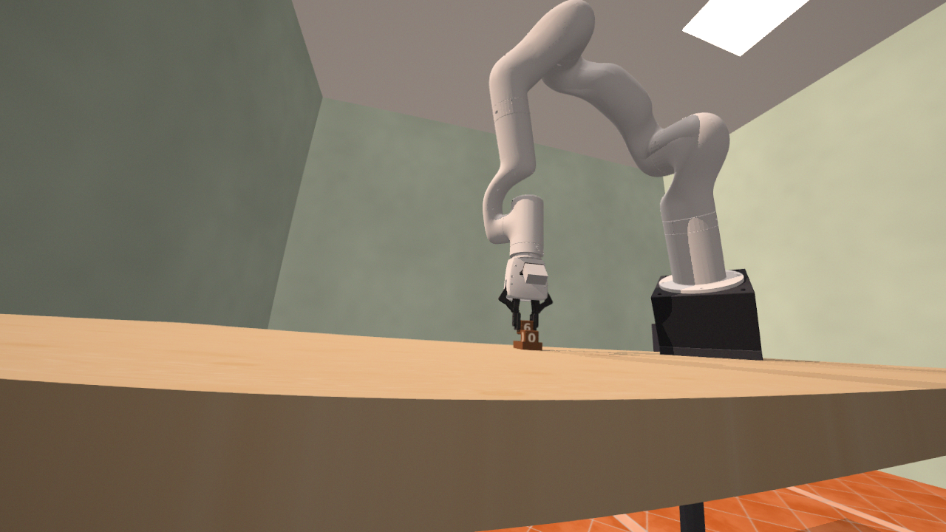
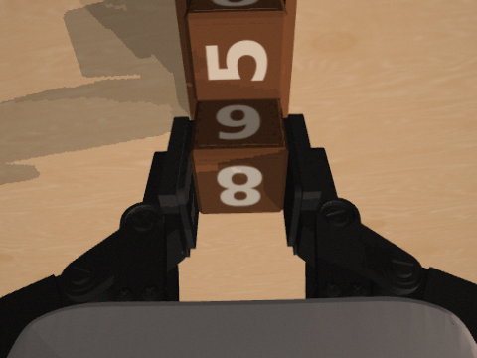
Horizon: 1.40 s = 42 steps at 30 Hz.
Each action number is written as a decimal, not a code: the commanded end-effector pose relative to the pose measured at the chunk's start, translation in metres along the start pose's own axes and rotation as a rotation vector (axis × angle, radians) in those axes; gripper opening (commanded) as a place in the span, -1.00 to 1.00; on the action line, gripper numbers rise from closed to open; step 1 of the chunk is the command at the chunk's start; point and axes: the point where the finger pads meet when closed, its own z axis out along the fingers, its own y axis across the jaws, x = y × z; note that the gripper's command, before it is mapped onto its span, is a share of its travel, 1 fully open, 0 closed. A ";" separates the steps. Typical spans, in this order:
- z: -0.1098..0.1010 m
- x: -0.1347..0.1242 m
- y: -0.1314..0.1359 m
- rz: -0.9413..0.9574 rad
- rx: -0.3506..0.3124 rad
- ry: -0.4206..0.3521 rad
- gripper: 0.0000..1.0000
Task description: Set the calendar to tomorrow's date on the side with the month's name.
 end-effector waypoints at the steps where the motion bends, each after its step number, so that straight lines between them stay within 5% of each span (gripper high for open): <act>1: -0.035 0.000 0.001 0.000 0.001 0.002 -0.43; 11: -0.076 0.000 0.001 0.000 0.001 0.002 -0.43; 26: -0.077 0.001 0.001 0.017 0.001 0.002 -0.43; 42: -0.073 0.035 0.004 0.432 0.000 -0.001 -0.43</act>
